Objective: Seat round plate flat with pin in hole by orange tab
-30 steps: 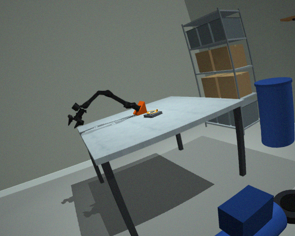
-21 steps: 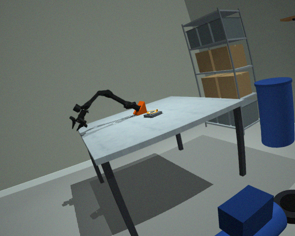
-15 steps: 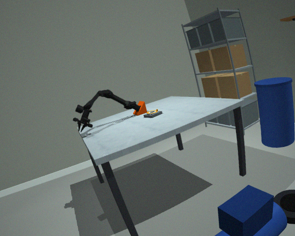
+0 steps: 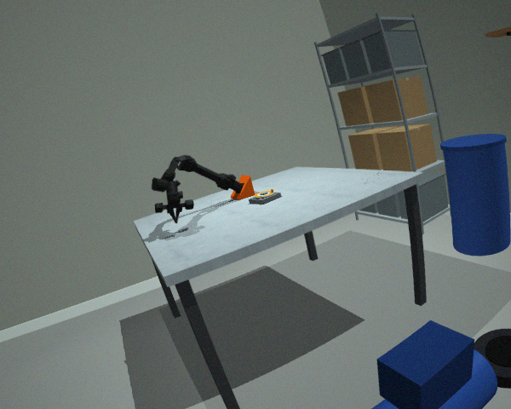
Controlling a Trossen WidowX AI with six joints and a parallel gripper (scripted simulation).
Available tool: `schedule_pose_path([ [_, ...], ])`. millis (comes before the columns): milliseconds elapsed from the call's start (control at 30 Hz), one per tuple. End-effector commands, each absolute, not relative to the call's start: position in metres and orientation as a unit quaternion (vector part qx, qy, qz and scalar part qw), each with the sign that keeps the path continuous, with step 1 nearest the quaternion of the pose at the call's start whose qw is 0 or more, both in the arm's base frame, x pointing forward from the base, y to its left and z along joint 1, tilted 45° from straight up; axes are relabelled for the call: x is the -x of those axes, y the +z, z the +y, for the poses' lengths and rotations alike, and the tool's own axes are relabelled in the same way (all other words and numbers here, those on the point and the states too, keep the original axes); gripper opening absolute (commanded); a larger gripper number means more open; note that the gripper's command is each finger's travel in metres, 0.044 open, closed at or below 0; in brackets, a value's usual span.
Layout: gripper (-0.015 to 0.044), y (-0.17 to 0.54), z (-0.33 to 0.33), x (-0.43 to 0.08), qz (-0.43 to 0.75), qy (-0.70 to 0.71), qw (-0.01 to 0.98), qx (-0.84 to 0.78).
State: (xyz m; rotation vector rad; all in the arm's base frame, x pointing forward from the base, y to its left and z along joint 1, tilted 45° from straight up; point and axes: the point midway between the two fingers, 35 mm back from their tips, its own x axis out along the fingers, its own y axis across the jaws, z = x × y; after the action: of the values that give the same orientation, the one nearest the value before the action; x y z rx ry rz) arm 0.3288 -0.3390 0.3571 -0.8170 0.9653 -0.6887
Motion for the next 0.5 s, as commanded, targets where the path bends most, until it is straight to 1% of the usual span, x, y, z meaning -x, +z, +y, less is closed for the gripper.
schedule_pose_path([
  [0,0.0,0.31,-0.298,-0.37,0.459,-0.274,0.782,0.321],
  [100,0.0,0.285,-0.277,-0.386,0.474,-0.255,0.788,0.3],
  [233,0.0,0.23,-0.224,-0.412,0.513,-0.215,0.785,0.271],
  [367,0.0,0.193,-0.185,-0.423,0.542,-0.196,0.779,0.247],
  [467,0.0,0.151,-0.138,-0.426,0.578,-0.186,0.765,0.214],
])
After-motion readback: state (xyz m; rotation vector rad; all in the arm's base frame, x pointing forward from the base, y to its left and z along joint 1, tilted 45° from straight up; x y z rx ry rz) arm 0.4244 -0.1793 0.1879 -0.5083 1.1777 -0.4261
